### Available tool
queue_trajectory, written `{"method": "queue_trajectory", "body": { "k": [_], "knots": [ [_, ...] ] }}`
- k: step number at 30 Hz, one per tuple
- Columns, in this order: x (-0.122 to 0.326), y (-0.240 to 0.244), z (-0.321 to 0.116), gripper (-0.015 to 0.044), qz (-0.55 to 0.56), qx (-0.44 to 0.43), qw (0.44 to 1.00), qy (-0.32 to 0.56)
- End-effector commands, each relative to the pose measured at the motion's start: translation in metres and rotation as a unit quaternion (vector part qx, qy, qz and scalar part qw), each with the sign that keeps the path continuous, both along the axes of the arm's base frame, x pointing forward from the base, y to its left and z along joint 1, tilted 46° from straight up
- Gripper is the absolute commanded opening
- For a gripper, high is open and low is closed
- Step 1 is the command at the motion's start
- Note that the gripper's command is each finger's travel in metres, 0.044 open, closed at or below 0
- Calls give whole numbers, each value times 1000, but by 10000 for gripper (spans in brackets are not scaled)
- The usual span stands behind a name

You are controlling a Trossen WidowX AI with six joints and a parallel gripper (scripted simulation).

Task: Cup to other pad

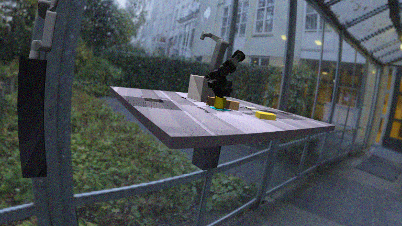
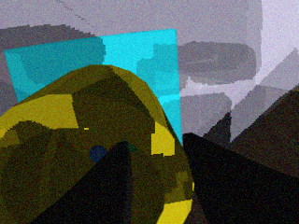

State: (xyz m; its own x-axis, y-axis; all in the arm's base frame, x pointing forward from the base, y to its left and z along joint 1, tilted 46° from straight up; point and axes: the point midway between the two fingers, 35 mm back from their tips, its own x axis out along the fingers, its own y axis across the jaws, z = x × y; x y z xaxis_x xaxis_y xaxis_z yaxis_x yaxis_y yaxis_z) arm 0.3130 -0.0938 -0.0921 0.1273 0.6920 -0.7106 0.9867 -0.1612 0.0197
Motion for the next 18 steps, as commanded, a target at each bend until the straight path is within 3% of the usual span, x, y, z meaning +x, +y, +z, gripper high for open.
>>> {"method": "queue_trajectory", "body": {
  "k": [1, 18],
  "knots": [
    [0, 0, 0, 147, 0, 0, 1000, 0],
    [-3, -16, 16, 147, -2, 1, 1000, 1]
  ]
}}
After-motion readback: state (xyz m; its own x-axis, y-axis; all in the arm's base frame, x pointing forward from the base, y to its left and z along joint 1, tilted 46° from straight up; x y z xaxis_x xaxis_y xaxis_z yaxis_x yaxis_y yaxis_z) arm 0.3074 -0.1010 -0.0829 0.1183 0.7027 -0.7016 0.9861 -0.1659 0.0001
